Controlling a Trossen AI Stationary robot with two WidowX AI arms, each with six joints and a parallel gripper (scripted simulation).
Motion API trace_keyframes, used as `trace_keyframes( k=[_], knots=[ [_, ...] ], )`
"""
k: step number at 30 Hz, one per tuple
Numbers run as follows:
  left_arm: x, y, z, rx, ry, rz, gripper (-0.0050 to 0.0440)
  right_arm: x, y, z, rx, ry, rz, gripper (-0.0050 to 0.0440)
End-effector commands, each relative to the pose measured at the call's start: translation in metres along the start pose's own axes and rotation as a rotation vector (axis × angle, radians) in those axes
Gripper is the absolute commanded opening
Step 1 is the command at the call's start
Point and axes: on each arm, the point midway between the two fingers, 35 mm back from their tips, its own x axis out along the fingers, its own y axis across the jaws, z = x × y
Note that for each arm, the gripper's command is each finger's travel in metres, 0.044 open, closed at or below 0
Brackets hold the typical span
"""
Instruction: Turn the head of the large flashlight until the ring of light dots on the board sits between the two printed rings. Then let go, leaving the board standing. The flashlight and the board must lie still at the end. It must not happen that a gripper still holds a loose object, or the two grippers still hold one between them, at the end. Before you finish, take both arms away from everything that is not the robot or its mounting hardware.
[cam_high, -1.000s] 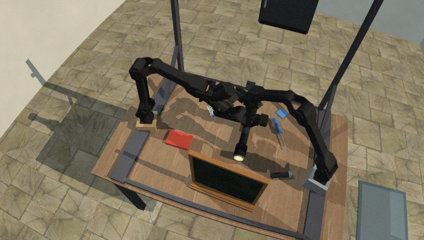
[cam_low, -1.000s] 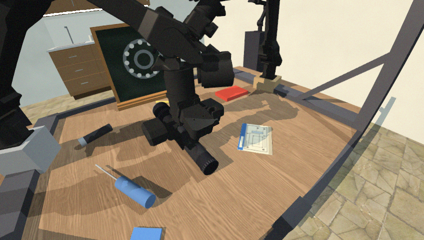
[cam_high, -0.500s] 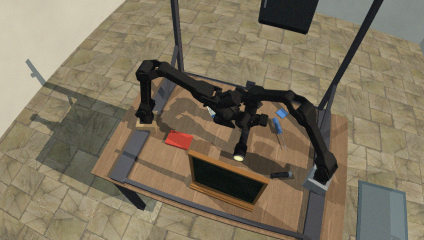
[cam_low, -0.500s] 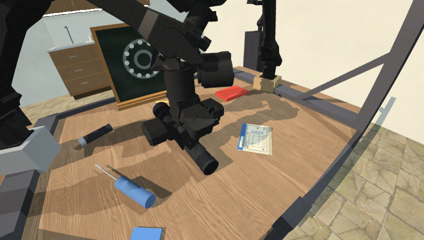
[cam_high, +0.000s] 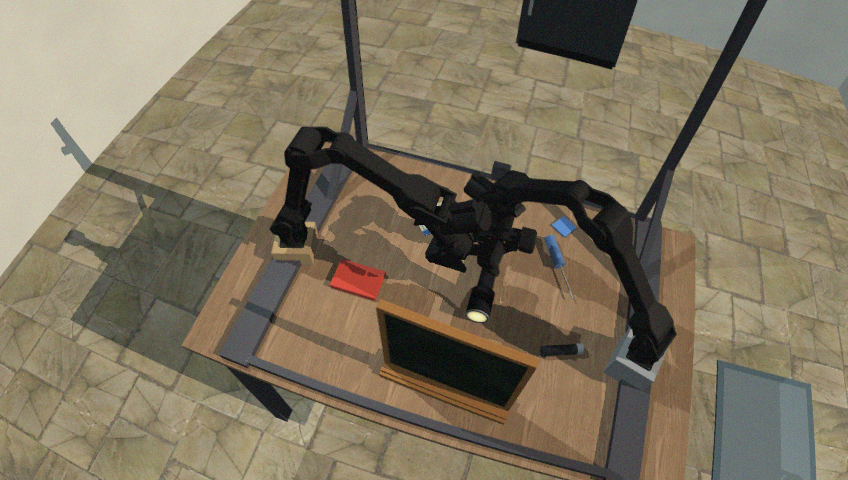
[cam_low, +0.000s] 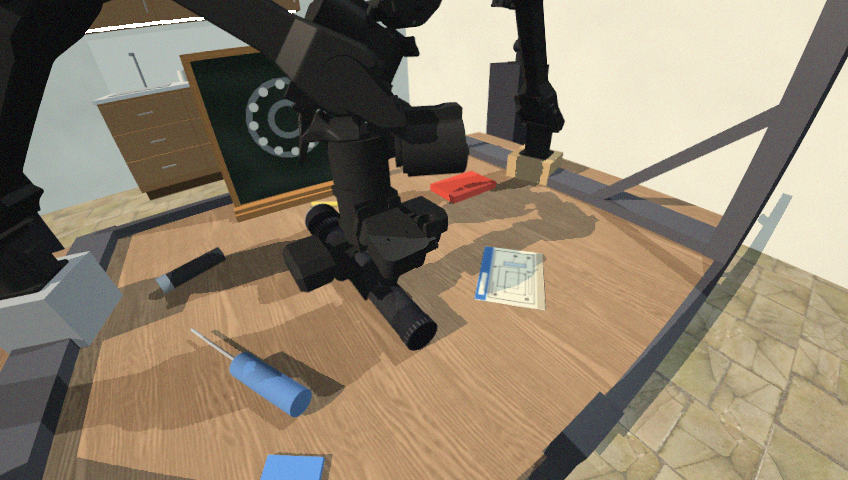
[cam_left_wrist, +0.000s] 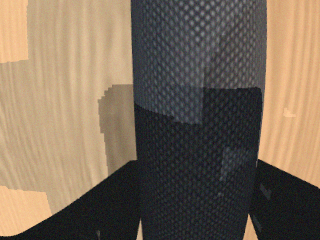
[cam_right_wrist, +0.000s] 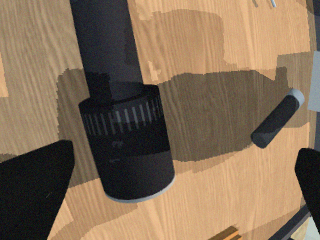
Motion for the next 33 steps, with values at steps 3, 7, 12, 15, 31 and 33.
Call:
trace_keyframes(
  k=[3, 7, 12, 15, 31, 33],
  knots=[
    [-0.013, 0.004, 0.003, 0.0, -0.016, 0.024, 0.013, 0.007, -0.007, -0.008, -0.06, 0.008, 0.022, 0.044],
    [-0.013, 0.004, 0.003, 0.0, -0.016, 0.024, 0.013, 0.02, -0.002, -0.016, -0.112, 0.019, 0.071, 0.044],
    [-0.013, 0.004, 0.003, 0.0, -0.016, 0.024, 0.013, 0.037, 0.005, -0.027, -0.181, 0.028, 0.136, 0.044],
    [-0.013, 0.004, 0.003, 0.0, -0.016, 0.024, 0.013, 0.04, 0.01, -0.029, -0.21, 0.026, 0.158, 0.044],
    [-0.013, 0.004, 0.003, 0.0, -0.016, 0.024, 0.013, 0.05, 0.009, -0.028, -0.197, 0.026, 0.147, 0.044],
    [-0.013, 0.004, 0.003, 0.0, -0.016, 0.024, 0.013, 0.053, 0.01, -0.028, -0.197, 0.026, 0.147, 0.044]
  ],
)
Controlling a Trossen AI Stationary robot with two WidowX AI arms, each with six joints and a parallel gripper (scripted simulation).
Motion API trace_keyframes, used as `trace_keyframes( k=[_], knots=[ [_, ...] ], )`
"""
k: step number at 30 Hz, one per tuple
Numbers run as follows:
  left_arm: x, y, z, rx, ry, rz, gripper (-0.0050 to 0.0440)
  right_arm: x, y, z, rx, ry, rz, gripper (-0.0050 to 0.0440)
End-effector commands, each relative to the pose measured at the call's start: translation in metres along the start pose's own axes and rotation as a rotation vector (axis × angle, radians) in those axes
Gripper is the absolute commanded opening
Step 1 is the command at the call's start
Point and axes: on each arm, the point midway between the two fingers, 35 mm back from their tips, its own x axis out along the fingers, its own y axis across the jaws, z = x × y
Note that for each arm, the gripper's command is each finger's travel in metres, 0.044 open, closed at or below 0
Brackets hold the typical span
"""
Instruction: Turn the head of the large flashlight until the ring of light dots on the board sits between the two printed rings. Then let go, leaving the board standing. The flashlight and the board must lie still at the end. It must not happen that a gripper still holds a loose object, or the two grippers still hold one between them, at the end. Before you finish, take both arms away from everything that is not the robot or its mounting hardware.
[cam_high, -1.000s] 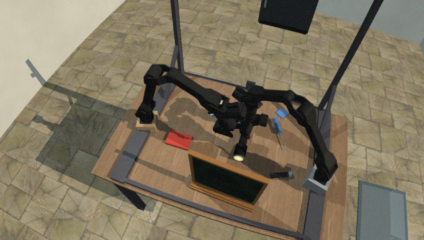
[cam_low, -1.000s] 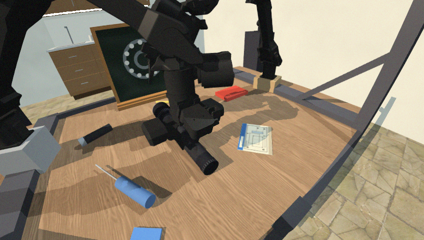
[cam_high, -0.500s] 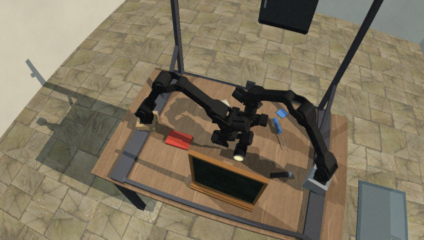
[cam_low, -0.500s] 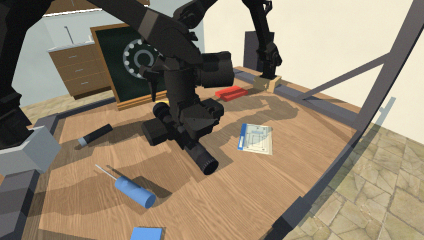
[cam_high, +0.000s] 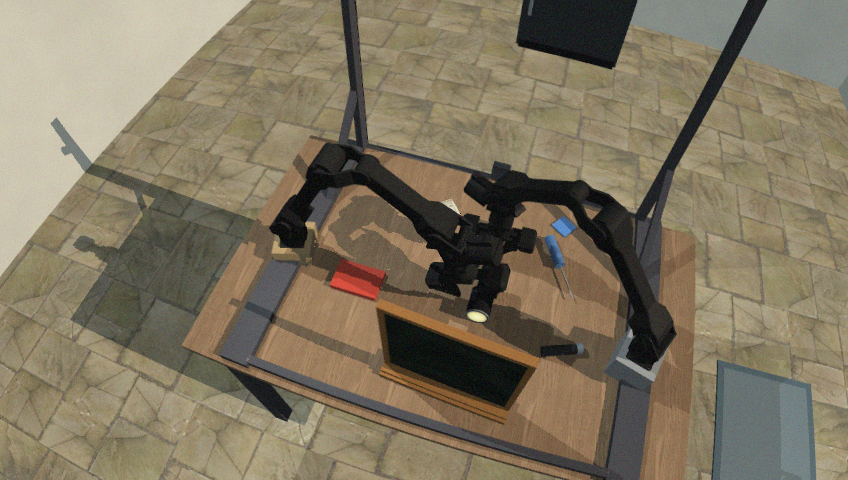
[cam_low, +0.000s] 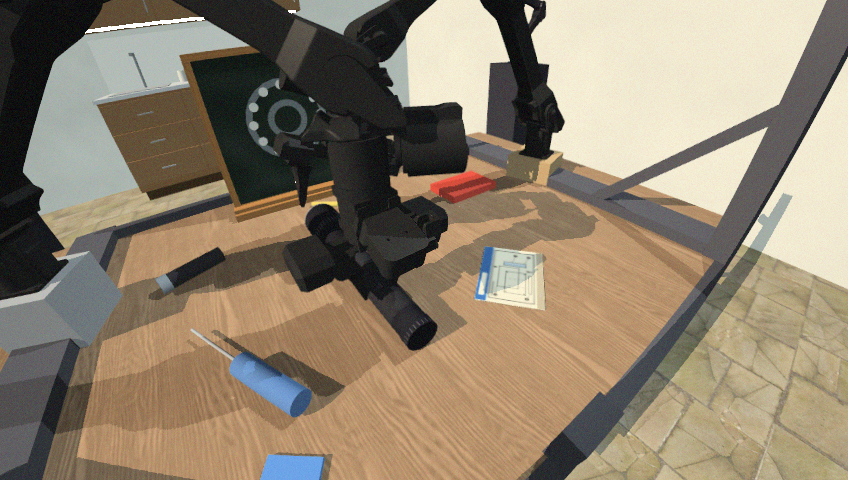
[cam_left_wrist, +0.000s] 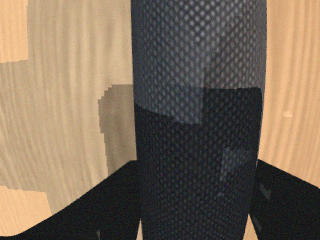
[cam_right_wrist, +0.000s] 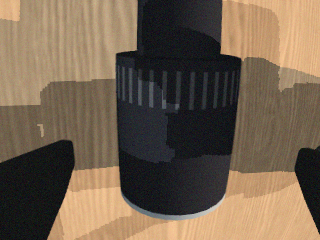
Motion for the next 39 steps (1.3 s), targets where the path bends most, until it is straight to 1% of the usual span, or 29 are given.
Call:
trace_keyframes(
  k=[1, 12, 14, 23, 26, 27, 39],
  knots=[
    [-0.013, 0.004, 0.003, 0.0, -0.016, 0.024, 0.013, -0.002, -0.009, 0.001, 0.0, -0.003, -0.027, 0.044],
    [-0.013, 0.004, 0.003, 0.0, -0.016, 0.024, 0.013, 0.018, -0.008, 0.0, -0.001, -0.003, -0.024, 0.044],
    [-0.013, 0.004, 0.003, 0.0, -0.016, 0.024, 0.013, 0.018, -0.008, 0.0, -0.001, -0.003, -0.024, 0.044],
    [-0.013, 0.004, 0.003, 0.0, -0.016, 0.024, 0.013, 0.032, -0.008, 0.0, -0.002, -0.002, -0.023, 0.044],
    [-0.013, 0.004, 0.003, 0.0, -0.016, 0.024, 0.013, 0.032, -0.007, 0.0, -0.002, -0.002, -0.022, 0.044],
    [-0.013, 0.004, 0.003, 0.0, -0.016, 0.024, 0.013, 0.032, -0.007, 0.0, -0.002, -0.001, -0.023, 0.0226],
    [-0.013, 0.004, 0.003, 0.0, -0.016, 0.024, 0.013, 0.032, -0.007, 0.0, -0.002, -0.001, -0.023, 0.0226]
  ],
)
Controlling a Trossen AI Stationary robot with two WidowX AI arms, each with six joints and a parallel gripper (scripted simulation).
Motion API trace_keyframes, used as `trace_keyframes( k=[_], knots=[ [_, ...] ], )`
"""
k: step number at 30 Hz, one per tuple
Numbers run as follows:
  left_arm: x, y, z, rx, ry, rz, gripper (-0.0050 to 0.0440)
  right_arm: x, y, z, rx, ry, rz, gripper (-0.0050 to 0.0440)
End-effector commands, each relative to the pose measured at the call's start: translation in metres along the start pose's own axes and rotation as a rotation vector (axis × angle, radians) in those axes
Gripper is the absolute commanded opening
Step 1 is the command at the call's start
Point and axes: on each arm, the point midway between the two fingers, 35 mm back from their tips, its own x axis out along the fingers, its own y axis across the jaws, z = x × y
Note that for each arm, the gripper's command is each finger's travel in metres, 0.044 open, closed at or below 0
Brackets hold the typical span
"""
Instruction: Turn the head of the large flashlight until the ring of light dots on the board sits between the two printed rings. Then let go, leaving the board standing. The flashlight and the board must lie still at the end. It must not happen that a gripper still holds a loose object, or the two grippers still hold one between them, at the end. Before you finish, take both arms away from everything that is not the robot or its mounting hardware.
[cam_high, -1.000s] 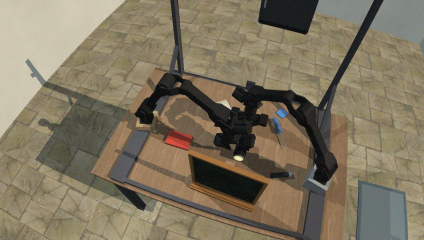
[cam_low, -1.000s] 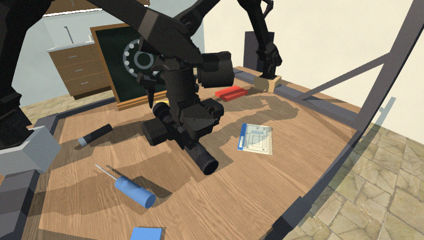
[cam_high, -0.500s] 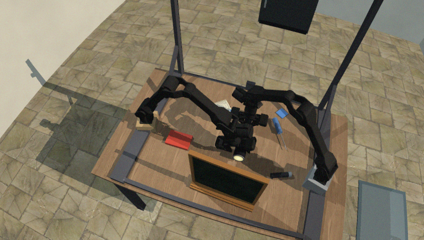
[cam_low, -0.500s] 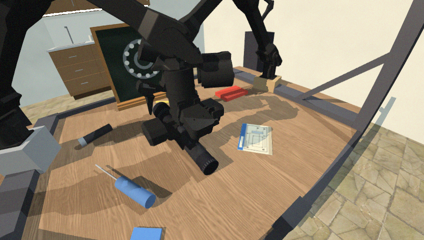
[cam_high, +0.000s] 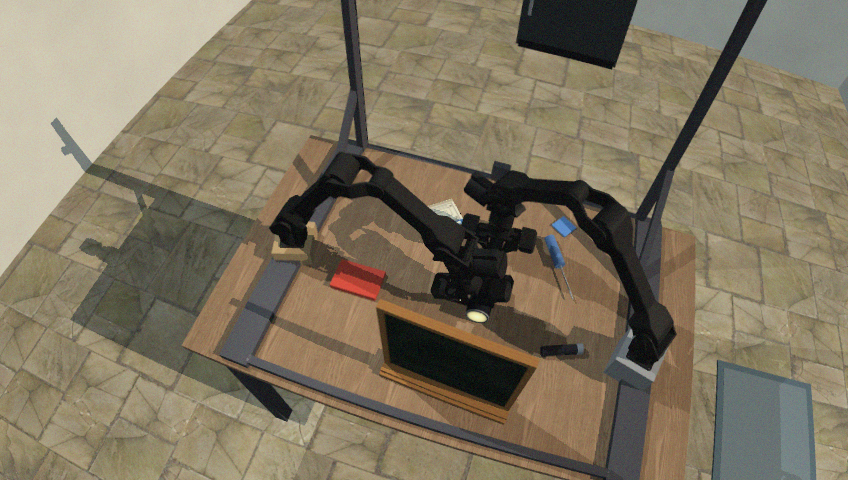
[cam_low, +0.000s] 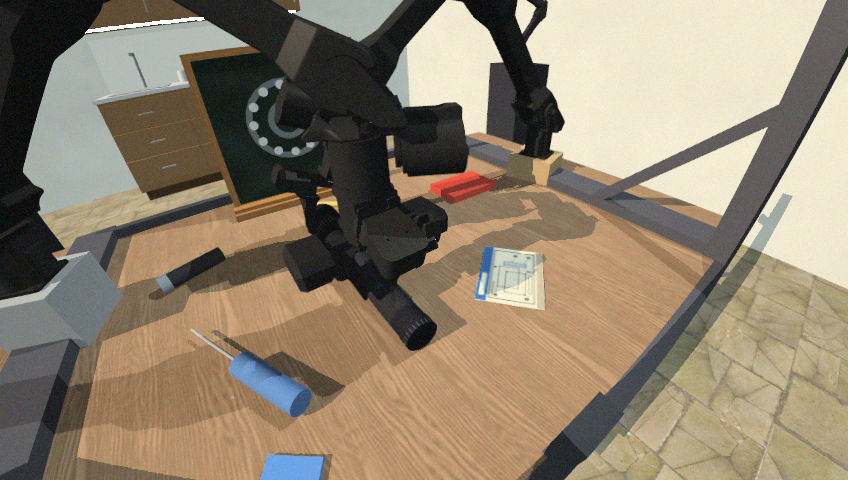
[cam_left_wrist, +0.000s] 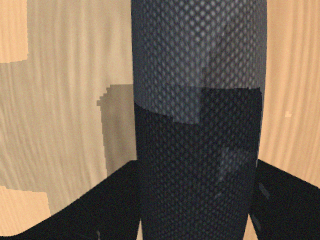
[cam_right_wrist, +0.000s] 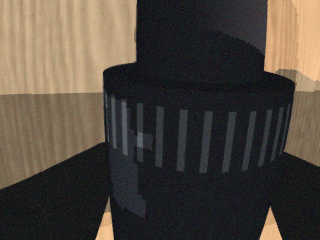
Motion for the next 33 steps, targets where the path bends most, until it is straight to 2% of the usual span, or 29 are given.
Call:
trace_keyframes(
  k=[1, 6, 9, 10, 23, 26, 28, 33],
  knots=[
    [-0.013, 0.005, 0.003, -0.001, -0.017, 0.026, 0.013, -0.011, -0.011, 0.0, 0.0, 0.0, -0.035, 0.0226],
    [-0.013, 0.005, 0.003, -0.001, -0.017, 0.026, 0.013, -0.012, -0.015, 0.0, 0.0, 0.003, 0.049, 0.0226],
    [-0.013, 0.005, 0.003, -0.001, -0.017, 0.026, 0.013, -0.011, -0.013, 0.0, 0.0, 0.002, 0.037, 0.0226],
    [-0.013, 0.005, 0.003, -0.001, -0.017, 0.026, 0.013, -0.012, -0.016, 0.0, -0.001, 0.003, 0.072, 0.0226],
    [-0.013, 0.005, 0.003, -0.001, -0.017, 0.026, 0.013, -0.013, -0.019, 0.0, -0.005, 0.007, 0.222, 0.0226],
    [-0.013, 0.005, 0.003, -0.001, -0.017, 0.026, 0.013, -0.011, -0.017, 0.0, -0.004, 0.006, 0.212, 0.0226],
    [-0.013, 0.005, 0.003, -0.001, -0.017, 0.026, 0.013, -0.013, -0.02, 0.0, -0.006, 0.007, 0.258, 0.0226],
    [-0.013, 0.005, 0.003, -0.001, -0.017, 0.026, 0.013, -0.012, -0.02, 0.0, -0.008, 0.008, 0.296, 0.0226]
  ],
)
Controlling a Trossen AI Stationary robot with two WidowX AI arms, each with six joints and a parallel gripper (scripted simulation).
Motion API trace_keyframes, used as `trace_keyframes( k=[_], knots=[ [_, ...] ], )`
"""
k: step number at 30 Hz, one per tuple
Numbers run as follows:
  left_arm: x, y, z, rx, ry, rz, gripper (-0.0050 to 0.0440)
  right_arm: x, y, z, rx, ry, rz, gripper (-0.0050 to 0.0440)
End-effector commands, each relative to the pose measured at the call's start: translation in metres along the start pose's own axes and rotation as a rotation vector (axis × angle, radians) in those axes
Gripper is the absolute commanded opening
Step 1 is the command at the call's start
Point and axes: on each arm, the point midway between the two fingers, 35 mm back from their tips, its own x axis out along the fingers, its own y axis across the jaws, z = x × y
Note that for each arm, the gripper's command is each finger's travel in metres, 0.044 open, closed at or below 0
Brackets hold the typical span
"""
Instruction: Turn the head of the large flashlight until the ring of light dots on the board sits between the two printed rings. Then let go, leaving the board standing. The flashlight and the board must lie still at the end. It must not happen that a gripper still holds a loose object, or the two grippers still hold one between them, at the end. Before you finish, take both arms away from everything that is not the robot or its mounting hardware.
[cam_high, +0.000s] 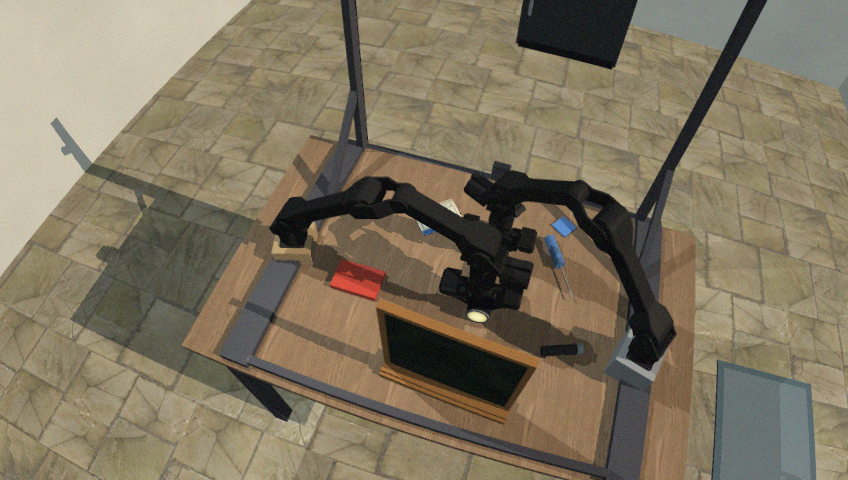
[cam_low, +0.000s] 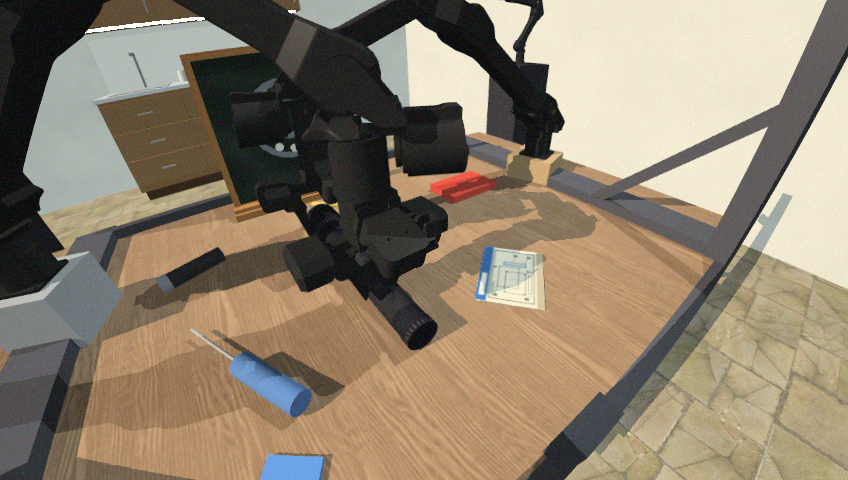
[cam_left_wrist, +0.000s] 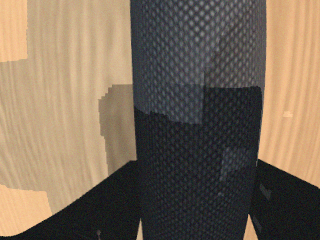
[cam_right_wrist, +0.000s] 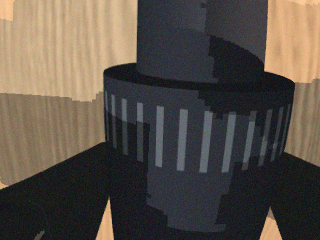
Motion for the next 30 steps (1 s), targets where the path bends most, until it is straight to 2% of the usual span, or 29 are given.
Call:
trace_keyframes(
  k=[1, 2, 3, 19, 25, 30],
  knots=[
    [-0.013, 0.004, 0.003, 0.001, -0.018, 0.023, 0.013, -0.015, -0.005, 0.0, -0.009, 0.007, -0.029, 0.0226],
    [-0.013, 0.004, 0.003, 0.001, -0.018, 0.023, 0.013, -0.015, -0.005, 0.0, -0.009, 0.007, -0.029, 0.0226],
    [-0.013, 0.004, 0.003, 0.001, -0.018, 0.023, 0.013, -0.015, -0.005, 0.0, -0.009, 0.007, -0.029, 0.044],
    [-0.013, 0.004, 0.003, 0.001, -0.018, 0.023, 0.013, -0.015, -0.005, 0.0, -0.009, 0.007, -0.029, 0.044],
    [-0.013, 0.004, 0.003, 0.001, -0.018, 0.023, 0.013, -0.036, -0.005, 0.0, -0.009, 0.007, -0.03, 0.044],
    [-0.013, 0.004, 0.003, 0.001, -0.018, 0.023, 0.013, -0.044, -0.005, 0.0, -0.009, 0.008, -0.034, 0.044]
  ],
)
